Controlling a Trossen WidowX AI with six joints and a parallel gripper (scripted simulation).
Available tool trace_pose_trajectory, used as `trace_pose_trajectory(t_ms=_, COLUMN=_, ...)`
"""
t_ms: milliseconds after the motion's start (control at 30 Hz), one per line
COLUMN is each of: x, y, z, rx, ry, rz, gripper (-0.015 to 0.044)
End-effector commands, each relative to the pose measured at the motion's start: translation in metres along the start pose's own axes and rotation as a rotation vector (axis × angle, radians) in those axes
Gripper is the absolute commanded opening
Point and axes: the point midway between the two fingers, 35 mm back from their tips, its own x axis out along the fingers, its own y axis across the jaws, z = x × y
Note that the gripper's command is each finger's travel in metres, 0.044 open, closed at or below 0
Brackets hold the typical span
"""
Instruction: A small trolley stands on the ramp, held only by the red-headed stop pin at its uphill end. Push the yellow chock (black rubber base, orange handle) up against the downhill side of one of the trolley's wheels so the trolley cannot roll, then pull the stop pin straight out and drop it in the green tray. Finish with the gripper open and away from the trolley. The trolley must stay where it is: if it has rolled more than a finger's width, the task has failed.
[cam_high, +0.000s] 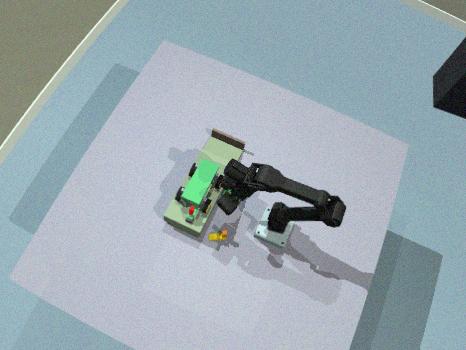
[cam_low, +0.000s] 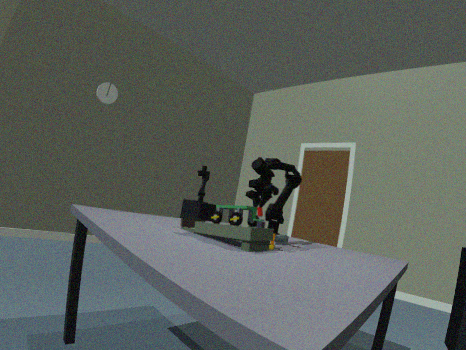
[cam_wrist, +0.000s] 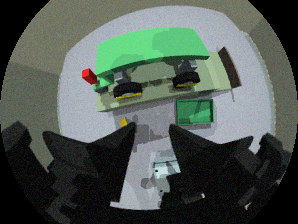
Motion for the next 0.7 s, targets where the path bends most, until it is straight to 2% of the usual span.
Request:
trace_pose_trajectory(t_ms=0, x=0.007, y=0.016, z=-0.005, rx=0.111, ry=0.066, rz=-0.014, gripper=0.0190)
trace_pose_trajectory(t_ms=367, x=0.023, y=0.048, z=-0.028, rx=0.426, ry=0.187, rz=-0.133, gripper=0.0190)
trace_pose_trajectory(t_ms=667, x=0.034, y=0.071, z=-0.053, rx=0.664, ry=0.213, rz=-0.279, gripper=0.0190)
